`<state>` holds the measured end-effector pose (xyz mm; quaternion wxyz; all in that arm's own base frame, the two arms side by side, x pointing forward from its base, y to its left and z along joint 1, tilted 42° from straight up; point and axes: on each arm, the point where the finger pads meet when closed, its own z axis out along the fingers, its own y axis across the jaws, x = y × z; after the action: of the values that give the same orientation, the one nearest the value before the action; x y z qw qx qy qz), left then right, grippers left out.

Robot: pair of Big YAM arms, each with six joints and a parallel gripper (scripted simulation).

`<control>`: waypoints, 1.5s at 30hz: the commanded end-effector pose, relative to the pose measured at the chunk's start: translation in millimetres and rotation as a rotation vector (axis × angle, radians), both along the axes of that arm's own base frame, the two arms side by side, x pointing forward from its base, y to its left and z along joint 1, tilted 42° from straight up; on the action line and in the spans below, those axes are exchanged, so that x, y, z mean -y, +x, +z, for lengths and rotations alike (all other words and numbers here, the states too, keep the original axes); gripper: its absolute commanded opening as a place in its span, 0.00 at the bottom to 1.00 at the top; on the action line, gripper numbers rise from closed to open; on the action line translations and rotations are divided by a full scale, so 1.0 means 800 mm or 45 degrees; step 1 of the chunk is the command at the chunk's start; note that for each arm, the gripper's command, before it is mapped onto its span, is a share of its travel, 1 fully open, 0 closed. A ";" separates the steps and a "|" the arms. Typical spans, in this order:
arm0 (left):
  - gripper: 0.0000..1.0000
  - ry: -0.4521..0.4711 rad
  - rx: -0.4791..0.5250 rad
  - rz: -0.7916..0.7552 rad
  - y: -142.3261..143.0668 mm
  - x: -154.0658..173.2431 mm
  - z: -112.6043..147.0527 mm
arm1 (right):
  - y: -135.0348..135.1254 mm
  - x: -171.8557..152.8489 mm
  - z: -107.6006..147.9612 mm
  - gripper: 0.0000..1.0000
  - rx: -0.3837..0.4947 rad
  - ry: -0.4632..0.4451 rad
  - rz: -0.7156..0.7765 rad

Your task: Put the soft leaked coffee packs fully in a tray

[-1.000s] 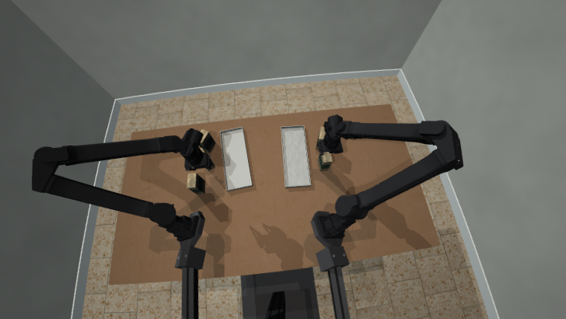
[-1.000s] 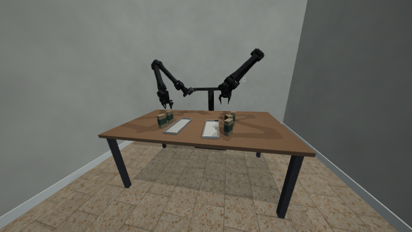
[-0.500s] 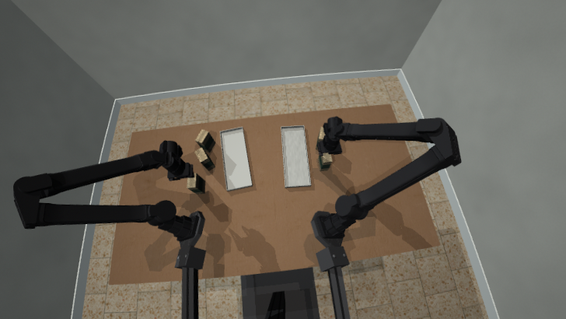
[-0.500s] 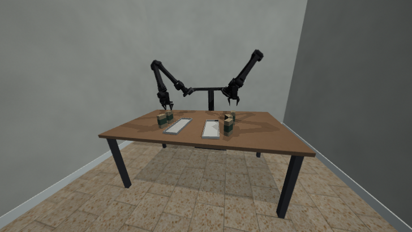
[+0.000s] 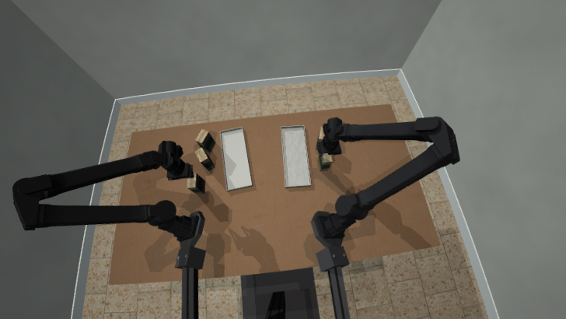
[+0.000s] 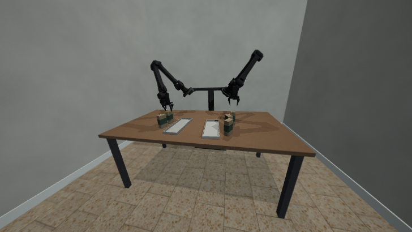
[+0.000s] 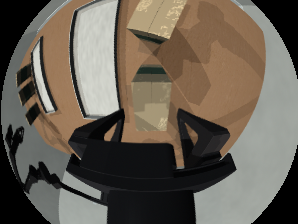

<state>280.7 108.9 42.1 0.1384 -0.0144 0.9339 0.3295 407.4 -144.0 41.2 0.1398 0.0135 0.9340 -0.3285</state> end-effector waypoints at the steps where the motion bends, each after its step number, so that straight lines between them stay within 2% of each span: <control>1: 0.76 0.002 -0.006 -0.017 0.008 -0.008 -0.010 | 0.008 0.009 -0.003 0.76 0.011 -0.002 0.000; 7: 0.76 0.003 0.016 -0.023 0.016 -0.005 -0.004 | 0.014 0.012 -0.002 0.76 0.033 -0.005 0.010; 9: 0.76 0.003 0.016 -0.023 0.016 -0.005 -0.004 | 0.012 0.018 -0.013 0.76 0.013 -0.002 0.000; 13: 0.76 0.003 0.016 -0.023 0.016 -0.005 -0.004 | 0.014 0.020 -0.015 0.76 0.014 -0.003 0.000; 14: 0.76 0.003 0.016 -0.023 0.016 -0.005 -0.004 | 0.025 0.005 0.002 0.76 0.057 -0.008 0.041; 17: 0.76 0.003 0.016 -0.023 0.016 -0.005 -0.004 | 0.016 0.021 -0.020 0.76 0.012 -0.002 0.009; 18: 0.76 0.002 -0.012 -0.017 0.008 -0.012 -0.016 | 0.014 0.025 -0.022 0.76 0.010 -0.002 0.000; 24: 0.76 0.002 -0.012 -0.017 0.012 -0.025 -0.031 | 0.025 0.026 -0.018 0.76 0.040 -0.007 0.016; 30: 0.76 0.002 -0.009 -0.017 0.017 -0.033 -0.040 | 0.020 0.036 -0.033 0.76 0.015 -0.003 0.000; 31: 0.76 0.002 -0.009 -0.017 0.017 -0.036 -0.042 | 0.028 0.020 -0.019 0.76 0.049 -0.009 0.042; 33: 0.76 0.002 -0.008 -0.017 0.020 -0.040 -0.047 | 0.025 0.030 -0.037 0.76 0.014 -0.003 0.023; 44: 0.76 0.004 0.011 -0.023 0.026 -0.037 -0.041 | 0.021 0.030 -0.032 0.76 0.021 -0.003 0.009; 45: 0.76 0.004 0.011 -0.023 0.026 -0.037 -0.041 | 0.021 0.030 -0.032 0.23 0.021 -0.003 0.009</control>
<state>296.2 137.1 6.9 0.1384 -0.0103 0.9345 0.3279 417.9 -168.8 10.7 0.1388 0.0137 0.9342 -0.3283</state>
